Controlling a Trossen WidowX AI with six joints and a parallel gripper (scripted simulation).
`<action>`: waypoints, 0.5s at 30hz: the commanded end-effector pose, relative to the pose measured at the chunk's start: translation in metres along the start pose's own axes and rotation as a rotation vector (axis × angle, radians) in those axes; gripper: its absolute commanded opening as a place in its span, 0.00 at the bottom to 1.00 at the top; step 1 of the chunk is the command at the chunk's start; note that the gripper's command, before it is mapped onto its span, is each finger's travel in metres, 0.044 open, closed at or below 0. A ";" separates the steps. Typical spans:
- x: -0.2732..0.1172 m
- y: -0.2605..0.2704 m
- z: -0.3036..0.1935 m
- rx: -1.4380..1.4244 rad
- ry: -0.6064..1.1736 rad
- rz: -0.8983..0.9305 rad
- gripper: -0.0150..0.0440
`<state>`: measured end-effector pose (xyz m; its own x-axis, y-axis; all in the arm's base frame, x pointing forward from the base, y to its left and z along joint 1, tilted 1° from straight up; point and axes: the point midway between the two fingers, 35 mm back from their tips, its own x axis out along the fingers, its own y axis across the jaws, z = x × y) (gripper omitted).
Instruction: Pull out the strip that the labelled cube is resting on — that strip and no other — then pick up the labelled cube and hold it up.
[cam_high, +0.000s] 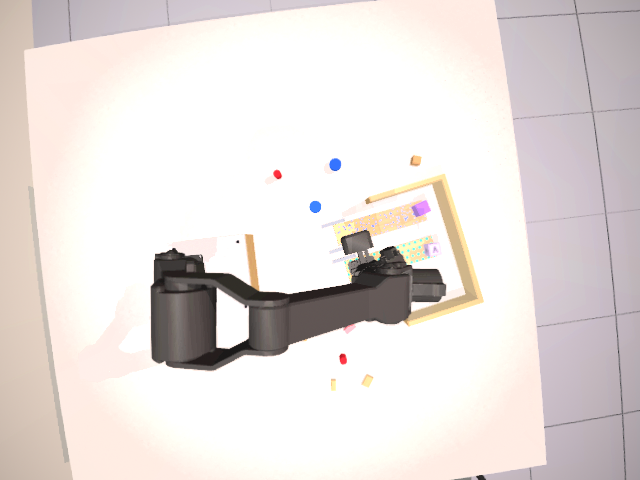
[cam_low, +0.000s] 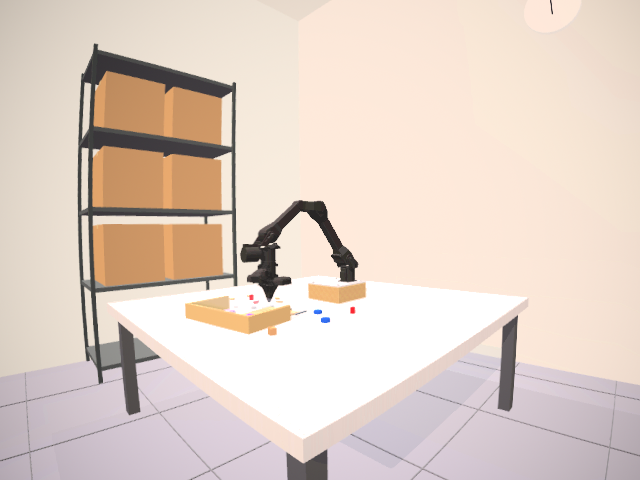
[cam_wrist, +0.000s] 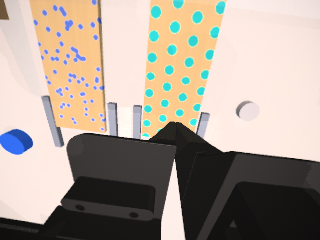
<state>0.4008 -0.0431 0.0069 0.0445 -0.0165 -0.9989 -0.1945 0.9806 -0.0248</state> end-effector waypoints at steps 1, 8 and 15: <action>0.009 0.001 -0.001 -0.001 0.007 -0.001 0.25; 0.020 0.002 -0.001 -0.001 0.007 -0.001 0.25; 0.026 0.003 -0.001 -0.001 0.007 -0.001 0.25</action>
<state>0.4009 -0.0409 -0.0159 0.0415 -0.0159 -0.9990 -0.1992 0.9797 -0.0239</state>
